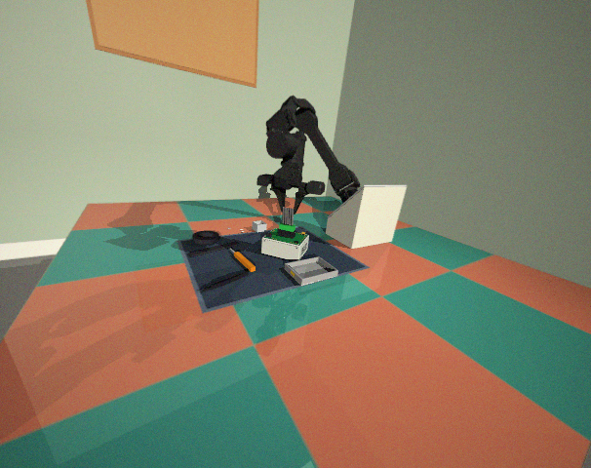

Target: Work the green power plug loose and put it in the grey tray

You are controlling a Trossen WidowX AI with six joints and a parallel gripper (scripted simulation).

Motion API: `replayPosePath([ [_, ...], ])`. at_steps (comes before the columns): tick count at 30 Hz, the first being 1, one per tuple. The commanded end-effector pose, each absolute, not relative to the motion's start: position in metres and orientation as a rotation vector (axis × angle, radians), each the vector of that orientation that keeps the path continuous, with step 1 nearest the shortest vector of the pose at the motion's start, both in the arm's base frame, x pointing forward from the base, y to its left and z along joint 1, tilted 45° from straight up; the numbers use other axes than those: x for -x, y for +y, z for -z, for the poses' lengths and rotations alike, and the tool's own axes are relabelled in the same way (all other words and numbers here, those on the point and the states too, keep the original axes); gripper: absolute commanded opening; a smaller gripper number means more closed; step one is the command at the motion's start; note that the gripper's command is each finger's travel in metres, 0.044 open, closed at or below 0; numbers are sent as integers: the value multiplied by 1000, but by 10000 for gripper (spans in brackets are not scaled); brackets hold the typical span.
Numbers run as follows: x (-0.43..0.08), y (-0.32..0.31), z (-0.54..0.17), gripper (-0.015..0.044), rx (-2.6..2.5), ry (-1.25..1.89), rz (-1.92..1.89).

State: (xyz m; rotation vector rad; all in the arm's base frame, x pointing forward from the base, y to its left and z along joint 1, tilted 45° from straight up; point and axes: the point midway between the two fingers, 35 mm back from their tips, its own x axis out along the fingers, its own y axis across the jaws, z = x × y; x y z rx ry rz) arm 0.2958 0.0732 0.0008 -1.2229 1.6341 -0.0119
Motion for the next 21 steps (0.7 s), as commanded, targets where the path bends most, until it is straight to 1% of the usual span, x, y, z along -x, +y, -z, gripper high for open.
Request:
replayPosePath([
  [1,-298,72,3,131,1226,1624,9],
  [5,-298,72,3,236,1226,1624,9],
  [6,-298,72,3,249,1226,1624,9],
  [21,-299,60,15,249,1227,1624,10],
])
